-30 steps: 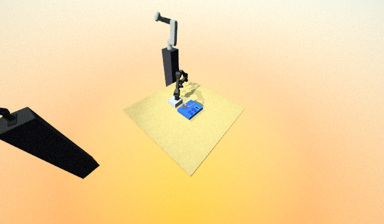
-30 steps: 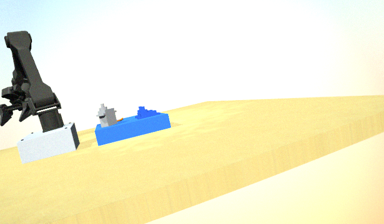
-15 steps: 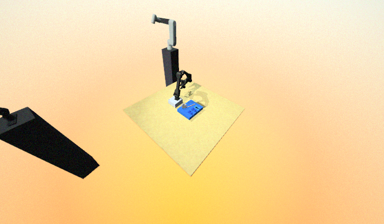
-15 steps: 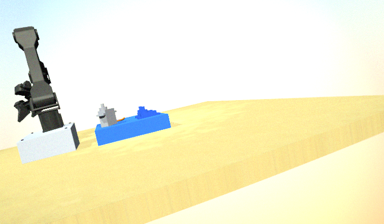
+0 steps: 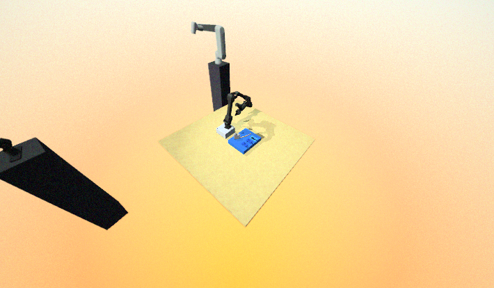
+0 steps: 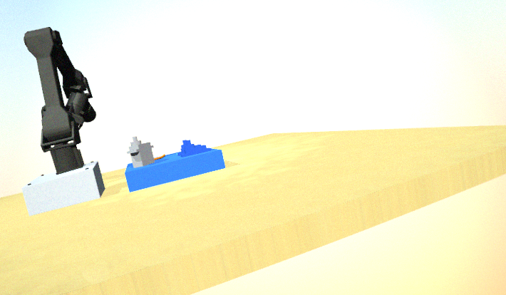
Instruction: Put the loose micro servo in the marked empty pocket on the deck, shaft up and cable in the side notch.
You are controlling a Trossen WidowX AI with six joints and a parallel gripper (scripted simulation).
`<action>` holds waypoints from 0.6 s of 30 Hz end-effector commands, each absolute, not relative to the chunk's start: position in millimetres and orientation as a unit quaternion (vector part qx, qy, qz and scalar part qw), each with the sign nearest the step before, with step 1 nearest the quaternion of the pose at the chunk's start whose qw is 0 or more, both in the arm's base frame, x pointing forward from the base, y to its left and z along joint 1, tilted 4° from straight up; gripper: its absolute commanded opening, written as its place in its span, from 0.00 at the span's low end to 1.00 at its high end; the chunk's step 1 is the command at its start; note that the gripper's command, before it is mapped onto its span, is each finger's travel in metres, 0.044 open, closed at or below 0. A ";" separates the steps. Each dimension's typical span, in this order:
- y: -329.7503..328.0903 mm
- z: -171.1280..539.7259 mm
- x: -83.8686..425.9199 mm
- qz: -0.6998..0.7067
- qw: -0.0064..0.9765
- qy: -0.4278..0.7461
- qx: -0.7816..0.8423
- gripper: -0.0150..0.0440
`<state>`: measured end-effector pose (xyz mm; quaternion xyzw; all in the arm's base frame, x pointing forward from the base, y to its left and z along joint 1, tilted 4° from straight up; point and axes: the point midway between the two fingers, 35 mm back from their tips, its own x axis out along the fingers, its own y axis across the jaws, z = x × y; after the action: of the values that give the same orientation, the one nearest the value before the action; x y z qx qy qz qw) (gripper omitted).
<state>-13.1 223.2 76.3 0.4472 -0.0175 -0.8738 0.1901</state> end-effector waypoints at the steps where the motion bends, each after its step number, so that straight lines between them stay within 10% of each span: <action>1: 219.4 76.8 7.7 -0.871 0.142 -0.055 0.468 1.00; 18: 194.3 78.3 86.0 -0.831 -0.057 -0.206 0.514 1.00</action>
<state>72.4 202.4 78.0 0.5072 -0.1768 -0.8433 -0.0181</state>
